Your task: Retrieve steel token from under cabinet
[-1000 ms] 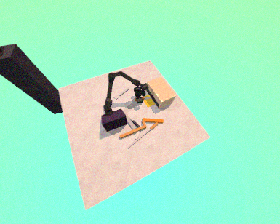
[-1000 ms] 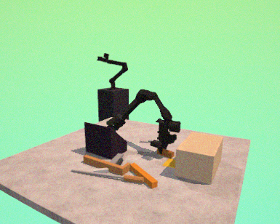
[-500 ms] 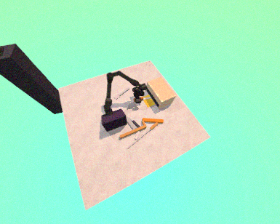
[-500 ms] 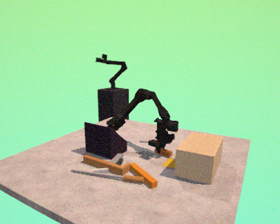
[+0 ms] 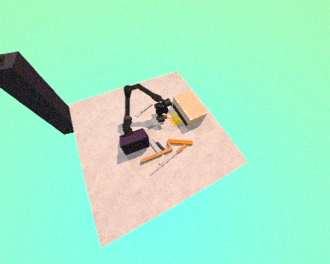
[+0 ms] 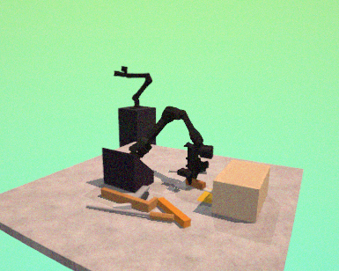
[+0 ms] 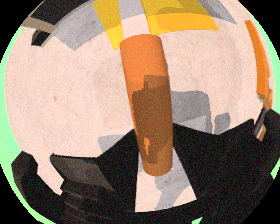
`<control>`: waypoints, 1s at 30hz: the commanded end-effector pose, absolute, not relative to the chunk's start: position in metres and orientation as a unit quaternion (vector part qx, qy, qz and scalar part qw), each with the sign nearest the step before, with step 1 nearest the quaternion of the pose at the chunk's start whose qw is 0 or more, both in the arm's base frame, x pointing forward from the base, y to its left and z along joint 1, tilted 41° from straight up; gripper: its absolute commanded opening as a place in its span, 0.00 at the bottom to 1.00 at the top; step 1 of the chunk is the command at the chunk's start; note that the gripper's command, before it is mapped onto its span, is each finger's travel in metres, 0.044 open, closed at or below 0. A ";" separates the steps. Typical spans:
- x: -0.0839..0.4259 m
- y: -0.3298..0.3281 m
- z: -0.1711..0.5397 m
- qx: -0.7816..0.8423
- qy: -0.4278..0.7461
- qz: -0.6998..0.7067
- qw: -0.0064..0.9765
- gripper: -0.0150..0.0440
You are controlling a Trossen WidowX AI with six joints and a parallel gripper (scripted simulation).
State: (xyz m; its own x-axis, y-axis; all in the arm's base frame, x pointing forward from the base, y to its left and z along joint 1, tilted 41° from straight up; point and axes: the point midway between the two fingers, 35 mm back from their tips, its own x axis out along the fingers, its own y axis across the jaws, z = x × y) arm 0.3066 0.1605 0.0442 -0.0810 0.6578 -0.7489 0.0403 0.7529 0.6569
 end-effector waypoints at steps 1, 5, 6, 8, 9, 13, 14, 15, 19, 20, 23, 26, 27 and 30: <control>0.300 0.161 0.044 0.251 0.694 0.245 0.629 0.25; 0.296 0.161 0.045 0.251 0.694 0.244 0.629 0.25; 0.295 0.161 0.045 0.251 0.694 0.244 0.629 0.25; 0.293 0.161 0.045 0.251 0.694 0.244 0.629 0.25; 0.292 0.161 0.045 0.251 0.694 0.244 0.629 0.25; 0.287 0.161 0.045 0.251 0.694 0.244 0.629 0.25; 0.286 0.161 0.046 0.251 0.694 0.244 0.629 0.25; 0.285 0.161 0.046 0.251 0.694 0.244 0.629 0.25; 0.280 0.161 0.046 0.252 0.694 0.244 0.629 0.25; 0.279 0.161 0.046 0.252 0.694 0.244 0.629 0.25; 0.276 0.161 0.047 0.252 0.694 0.244 0.629 0.25; 0.272 0.161 0.047 0.252 0.694 0.244 0.629 0.25; 0.271 0.161 0.047 0.252 0.694 0.244 0.629 0.25; 0.267 0.161 0.047 0.252 0.694 0.244 0.628 0.25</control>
